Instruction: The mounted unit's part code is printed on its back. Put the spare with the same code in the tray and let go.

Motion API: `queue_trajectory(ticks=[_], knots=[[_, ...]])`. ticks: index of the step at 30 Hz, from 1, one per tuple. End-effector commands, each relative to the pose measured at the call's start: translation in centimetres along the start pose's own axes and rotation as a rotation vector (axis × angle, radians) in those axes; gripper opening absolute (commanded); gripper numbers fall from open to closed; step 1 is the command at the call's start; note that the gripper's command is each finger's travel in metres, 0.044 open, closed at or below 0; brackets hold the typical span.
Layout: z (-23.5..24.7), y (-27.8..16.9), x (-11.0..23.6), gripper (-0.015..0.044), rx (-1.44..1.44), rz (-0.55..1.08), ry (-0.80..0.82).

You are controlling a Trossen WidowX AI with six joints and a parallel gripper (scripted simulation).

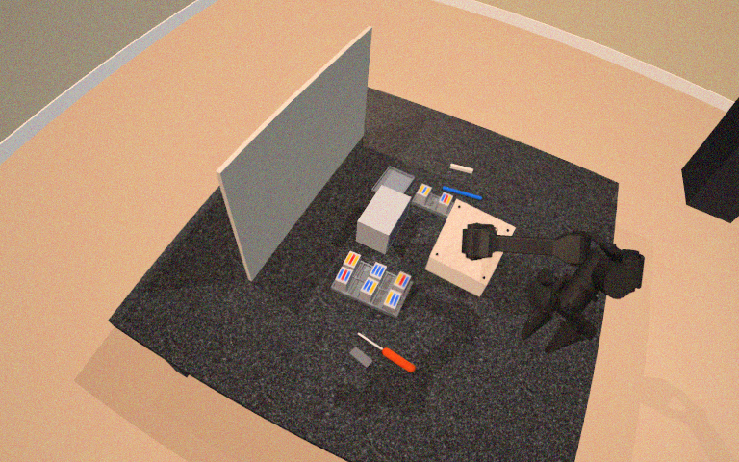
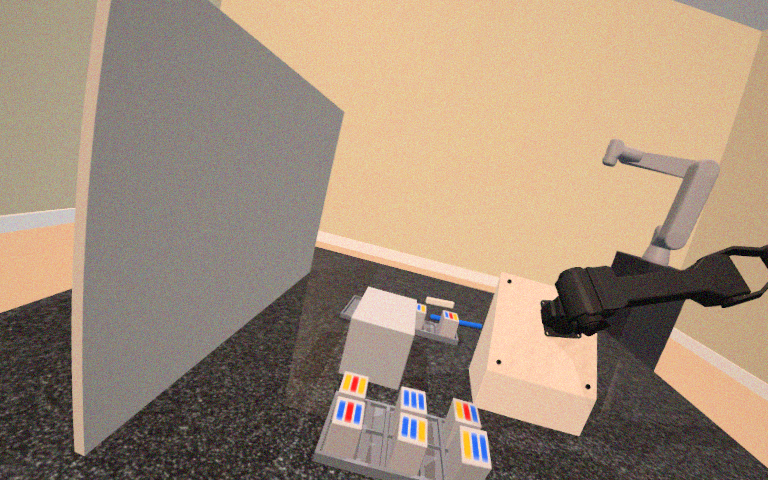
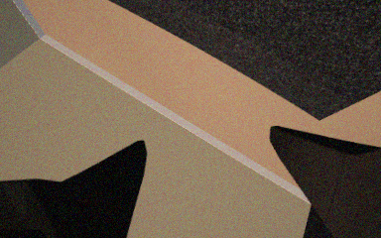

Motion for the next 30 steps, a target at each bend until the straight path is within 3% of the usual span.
queue_trajectory(ticks=[1,7,16,24,30], knots=[[0.0,0.0,0.0,0.0426,0.000,0.000,0.000],[0.2,0.0,-0.2,0.0440,0.004,-0.007,0.006],[8.4,1.2,-6.9,0.0440,0.206,-0.254,0.022],[16.6,5.9,-11.8,0.0440,0.411,-0.467,-0.094],[22.7,12.0,-14.6,0.0440,0.538,-0.585,-0.257]])
Point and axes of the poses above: the point midway between the two fingers, 35 mm back from their tips, its own x axis back along the fingers, its own z axis across the jaws, y = z × x, the point moved 8 cm from there along x, back along the fingers, and after that the axes turned 5 degrees about x, right-handed, at the moved point
